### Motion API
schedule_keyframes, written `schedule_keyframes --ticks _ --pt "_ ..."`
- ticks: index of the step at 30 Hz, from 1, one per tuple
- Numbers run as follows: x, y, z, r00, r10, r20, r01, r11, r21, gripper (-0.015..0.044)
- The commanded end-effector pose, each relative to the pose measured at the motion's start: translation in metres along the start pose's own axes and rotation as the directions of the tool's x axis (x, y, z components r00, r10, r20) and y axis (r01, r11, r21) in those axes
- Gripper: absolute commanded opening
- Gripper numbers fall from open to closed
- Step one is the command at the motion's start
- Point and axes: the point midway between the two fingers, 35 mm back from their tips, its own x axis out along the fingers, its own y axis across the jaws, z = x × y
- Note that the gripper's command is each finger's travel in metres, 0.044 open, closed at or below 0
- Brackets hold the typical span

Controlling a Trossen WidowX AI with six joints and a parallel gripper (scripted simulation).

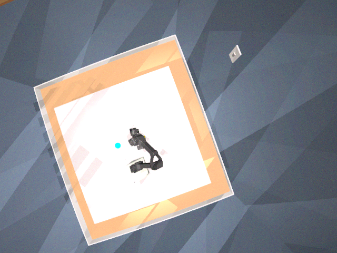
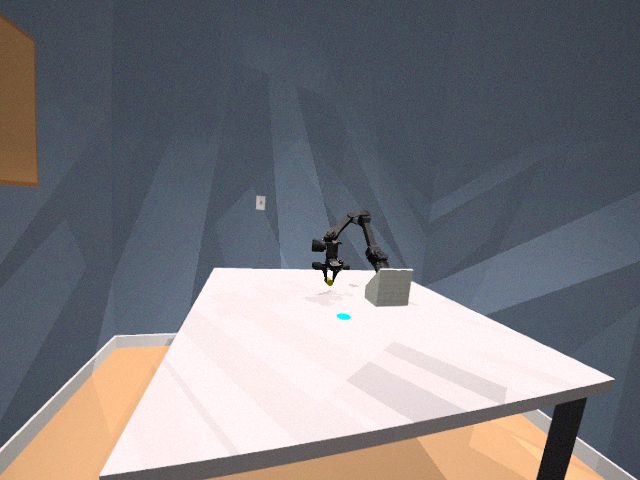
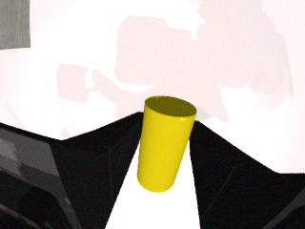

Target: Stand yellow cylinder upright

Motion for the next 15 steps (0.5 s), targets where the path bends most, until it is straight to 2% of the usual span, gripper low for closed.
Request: schedule_keyframes --ticks 1,15 --pt "-0.014 -0.002 -0.001 1.0 -0.008 -0.005 0.008 1.0 0.005 0.0105" --pt "-0.056 0.005 -0.004 1.0 -0.009 -0.016 0.009 1.0 0.004 0.0105"
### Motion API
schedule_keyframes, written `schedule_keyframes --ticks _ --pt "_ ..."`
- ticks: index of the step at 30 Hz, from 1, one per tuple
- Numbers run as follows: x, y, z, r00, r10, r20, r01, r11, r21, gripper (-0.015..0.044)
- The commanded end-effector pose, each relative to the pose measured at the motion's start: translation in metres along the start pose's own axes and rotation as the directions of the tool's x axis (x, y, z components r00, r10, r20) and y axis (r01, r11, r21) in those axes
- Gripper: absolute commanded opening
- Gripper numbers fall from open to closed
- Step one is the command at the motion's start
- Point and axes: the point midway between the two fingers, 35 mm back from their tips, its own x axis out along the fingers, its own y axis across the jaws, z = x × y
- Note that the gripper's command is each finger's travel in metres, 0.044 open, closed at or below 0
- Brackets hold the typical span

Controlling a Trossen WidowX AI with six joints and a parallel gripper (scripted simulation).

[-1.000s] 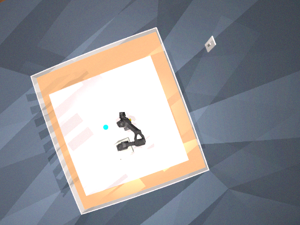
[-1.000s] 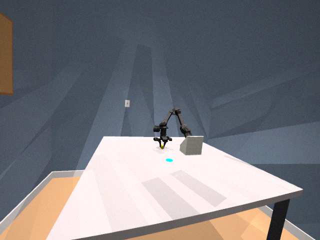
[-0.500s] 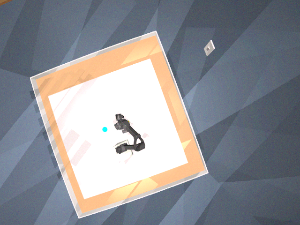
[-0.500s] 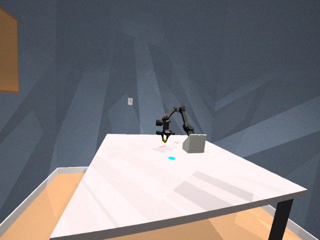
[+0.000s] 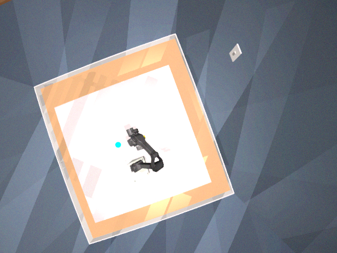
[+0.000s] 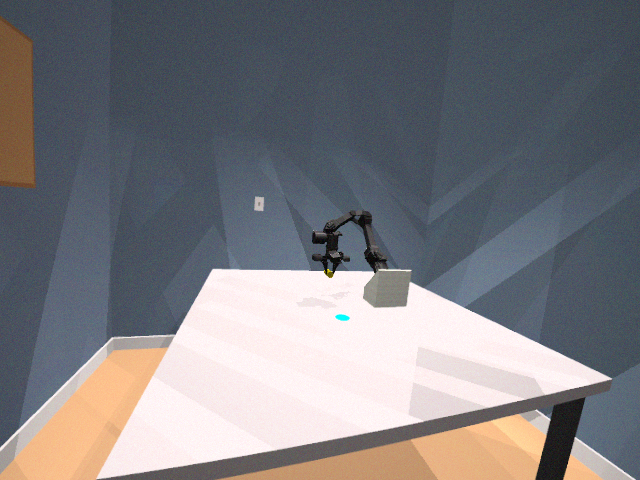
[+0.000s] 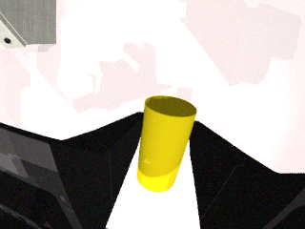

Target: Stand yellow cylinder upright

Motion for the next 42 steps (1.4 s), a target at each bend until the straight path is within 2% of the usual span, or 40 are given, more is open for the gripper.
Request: schedule_keyframes --ticks 1,42 --pt "-0.01 0.0 -0.002 1.0 -0.008 -0.006 0.008 1.0 0.006 0.0105" --pt "-0.028 -0.039 0.114 0.998 -0.021 0.051 0.012 0.985 0.17 0.0105"
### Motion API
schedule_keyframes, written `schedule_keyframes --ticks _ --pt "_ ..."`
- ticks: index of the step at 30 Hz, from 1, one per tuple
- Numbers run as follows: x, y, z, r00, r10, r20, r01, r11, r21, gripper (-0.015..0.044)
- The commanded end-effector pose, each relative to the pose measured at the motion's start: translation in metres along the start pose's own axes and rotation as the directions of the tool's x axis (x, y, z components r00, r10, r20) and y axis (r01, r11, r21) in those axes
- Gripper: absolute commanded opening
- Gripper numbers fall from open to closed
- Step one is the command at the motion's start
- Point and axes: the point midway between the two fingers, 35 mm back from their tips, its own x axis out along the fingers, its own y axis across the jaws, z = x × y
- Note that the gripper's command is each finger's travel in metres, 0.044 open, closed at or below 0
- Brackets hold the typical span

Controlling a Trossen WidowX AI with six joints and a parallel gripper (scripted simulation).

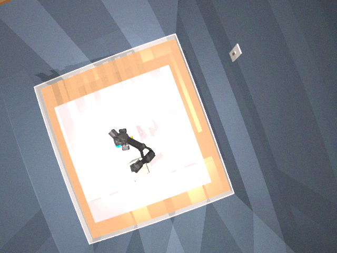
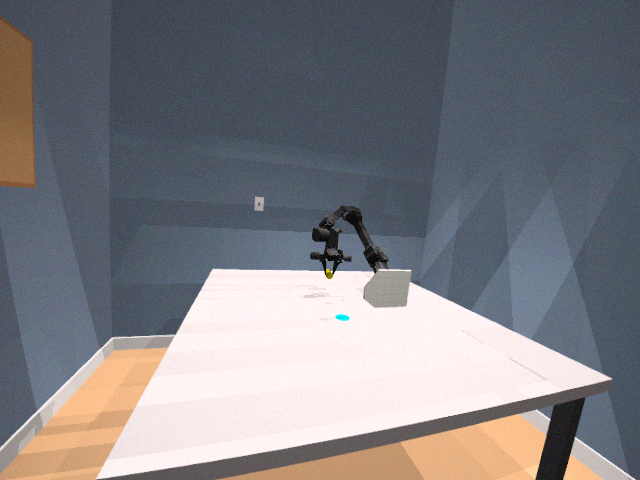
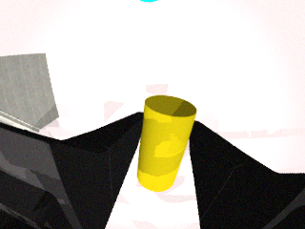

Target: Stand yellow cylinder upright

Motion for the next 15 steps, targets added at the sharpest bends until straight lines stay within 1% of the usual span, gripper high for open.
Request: schedule_keyframes --ticks 1,15 --pt "-0.003 -0.001 0.014 1.0 -0.005 0.009 0.005 1.0 0.021 0.0105" --pt "-0.005 0.007 0.059 1.0 -0.002 0.009 0.002 0.997 0.082 0.0105"
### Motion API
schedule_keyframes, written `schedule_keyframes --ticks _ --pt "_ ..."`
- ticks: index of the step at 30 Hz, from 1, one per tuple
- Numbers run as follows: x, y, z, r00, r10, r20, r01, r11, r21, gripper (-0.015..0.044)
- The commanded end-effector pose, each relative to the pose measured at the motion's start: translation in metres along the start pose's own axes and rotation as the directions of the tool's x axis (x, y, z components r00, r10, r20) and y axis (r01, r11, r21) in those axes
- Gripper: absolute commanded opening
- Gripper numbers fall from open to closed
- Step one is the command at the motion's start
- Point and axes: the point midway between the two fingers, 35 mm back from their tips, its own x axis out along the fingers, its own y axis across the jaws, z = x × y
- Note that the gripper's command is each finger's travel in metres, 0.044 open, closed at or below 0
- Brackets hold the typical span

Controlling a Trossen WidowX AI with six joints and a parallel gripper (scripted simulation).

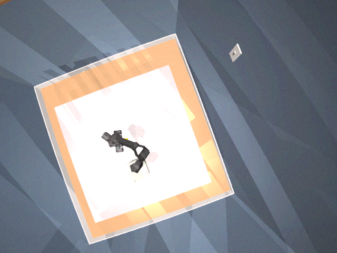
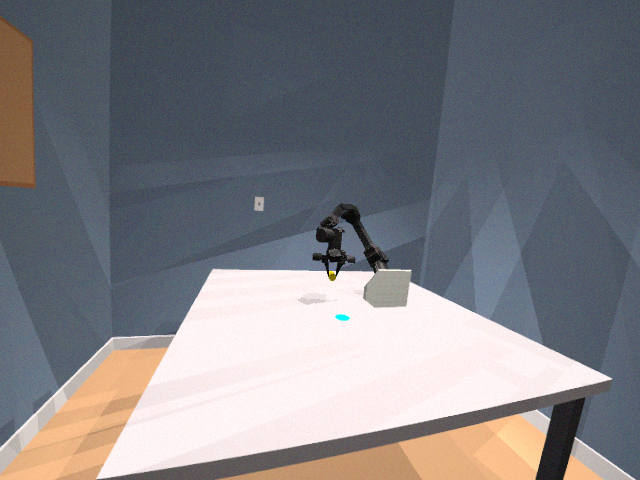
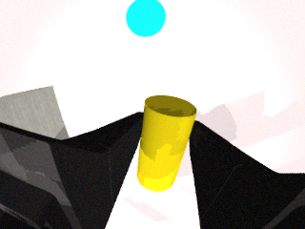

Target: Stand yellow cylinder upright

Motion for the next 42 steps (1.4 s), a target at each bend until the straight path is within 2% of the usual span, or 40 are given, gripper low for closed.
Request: schedule_keyframes --ticks 1,30,42 --pt "-0.002 0.003 0.014 1.0 -0.004 0.006 0.004 1.0 0.021 0.0105" --pt "0.003 0.048 0.096 0.999 -0.006 -0.038 0.011 0.988 0.151 0.0105" --pt "0.011 0.052 0.098 0.999 0.04 0.007 -0.04 0.987 0.159 0.0105"
